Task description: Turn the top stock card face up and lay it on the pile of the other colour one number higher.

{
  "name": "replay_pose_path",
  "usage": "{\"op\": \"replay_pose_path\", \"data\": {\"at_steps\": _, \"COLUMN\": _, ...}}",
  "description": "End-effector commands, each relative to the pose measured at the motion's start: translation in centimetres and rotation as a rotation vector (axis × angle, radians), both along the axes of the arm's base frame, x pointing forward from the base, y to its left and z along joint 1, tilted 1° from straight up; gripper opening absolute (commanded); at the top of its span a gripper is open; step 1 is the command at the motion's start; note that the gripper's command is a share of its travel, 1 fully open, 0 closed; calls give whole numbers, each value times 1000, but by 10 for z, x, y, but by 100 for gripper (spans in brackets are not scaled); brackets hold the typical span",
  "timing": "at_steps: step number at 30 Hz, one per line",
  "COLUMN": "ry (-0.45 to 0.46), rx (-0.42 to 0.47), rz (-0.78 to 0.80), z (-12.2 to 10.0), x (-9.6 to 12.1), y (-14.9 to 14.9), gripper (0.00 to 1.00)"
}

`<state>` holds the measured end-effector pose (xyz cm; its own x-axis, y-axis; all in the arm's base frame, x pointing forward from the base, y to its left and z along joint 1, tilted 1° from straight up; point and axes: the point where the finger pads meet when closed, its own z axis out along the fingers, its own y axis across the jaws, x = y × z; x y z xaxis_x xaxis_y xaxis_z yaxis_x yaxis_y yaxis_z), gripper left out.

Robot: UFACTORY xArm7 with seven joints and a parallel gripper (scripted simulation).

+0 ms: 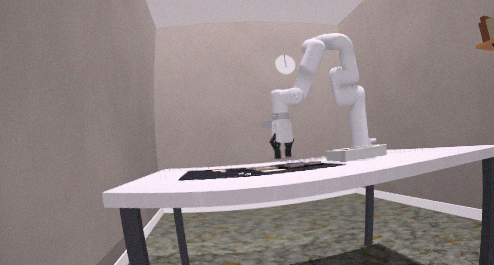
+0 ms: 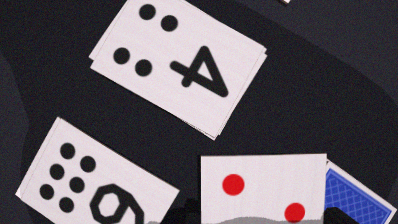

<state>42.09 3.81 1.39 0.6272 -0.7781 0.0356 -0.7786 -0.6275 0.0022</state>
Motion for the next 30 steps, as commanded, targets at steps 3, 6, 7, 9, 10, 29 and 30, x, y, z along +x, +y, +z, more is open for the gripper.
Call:
{"op": "replay_pose_path", "data": {"at_steps": 3, "ry": 8, "rx": 29, "rz": 188, "z": 0, "x": 23, "y": -27, "gripper": 74}}
{"op": "replay_pose_path", "data": {"at_steps": 6, "ry": 9, "rx": 27, "rz": 281, "z": 1, "x": 33, "y": -42, "gripper": 74}}
{"op": "replay_pose_path", "data": {"at_steps": 7, "ry": 10, "rx": 27, "rz": 312, "z": 1, "x": 37, "y": -47, "gripper": 74}}
{"op": "replay_pose_path", "data": {"at_steps": 9, "ry": 10, "rx": 26, "rz": 373, "z": 1, "x": 44, "y": -57, "gripper": 74}}
{"op": "replay_pose_path", "data": {"at_steps": 10, "ry": 11, "rx": 25, "rz": 403, "z": 1, "x": 47, "y": -62, "gripper": 74}}
{"op": "replay_pose_path", "data": {"at_steps": 29, "ry": 16, "rx": 16, "rz": 826, "z": 3, "x": 96, "y": -130, "gripper": 74}}
{"op": "replay_pose_path", "data": {"at_steps": 30, "ry": 16, "rx": 16, "rz": 843, "z": 3, "x": 98, "y": -133, "gripper": 74}}
